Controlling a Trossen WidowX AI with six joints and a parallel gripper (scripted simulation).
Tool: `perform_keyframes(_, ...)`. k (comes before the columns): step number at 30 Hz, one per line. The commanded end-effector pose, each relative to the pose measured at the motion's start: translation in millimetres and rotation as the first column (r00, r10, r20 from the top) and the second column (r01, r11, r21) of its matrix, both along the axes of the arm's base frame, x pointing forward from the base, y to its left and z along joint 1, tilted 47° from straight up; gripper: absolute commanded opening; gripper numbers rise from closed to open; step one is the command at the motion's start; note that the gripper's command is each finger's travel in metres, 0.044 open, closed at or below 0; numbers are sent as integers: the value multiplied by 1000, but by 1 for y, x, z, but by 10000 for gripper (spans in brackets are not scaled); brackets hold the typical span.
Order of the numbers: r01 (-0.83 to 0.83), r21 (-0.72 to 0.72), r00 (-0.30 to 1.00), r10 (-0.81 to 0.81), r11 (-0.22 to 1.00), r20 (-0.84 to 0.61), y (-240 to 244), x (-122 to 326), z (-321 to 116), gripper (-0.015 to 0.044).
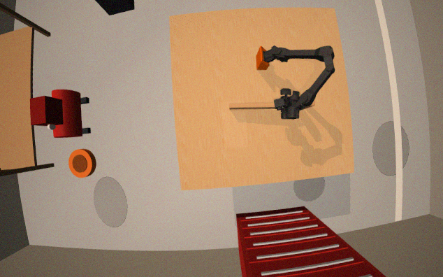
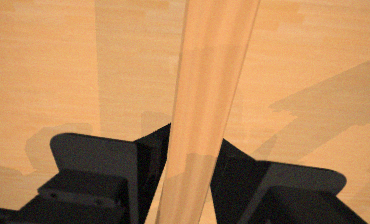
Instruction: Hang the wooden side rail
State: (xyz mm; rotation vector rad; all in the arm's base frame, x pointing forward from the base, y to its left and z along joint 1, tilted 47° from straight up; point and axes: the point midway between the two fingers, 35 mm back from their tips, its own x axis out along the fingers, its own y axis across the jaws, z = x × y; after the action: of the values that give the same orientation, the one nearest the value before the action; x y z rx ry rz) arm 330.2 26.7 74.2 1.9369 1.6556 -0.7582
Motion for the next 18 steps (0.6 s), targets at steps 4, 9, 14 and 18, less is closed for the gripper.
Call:
perform_keyframes(4, 8, -2, 1000, -8, 1000, 11, -2, 1, 5, 0)
perform_keyframes(9, 8, -2, 1000, -8, 1000, 11, -1, 2, 6, 0)
perform_keyframes(14, 8, -2, 1000, -8, 1000, 11, -1, 2, 6, 0)
perform_keyframes(18, 8, -2, 1000, -8, 1000, 11, -1, 2, 7, 0)
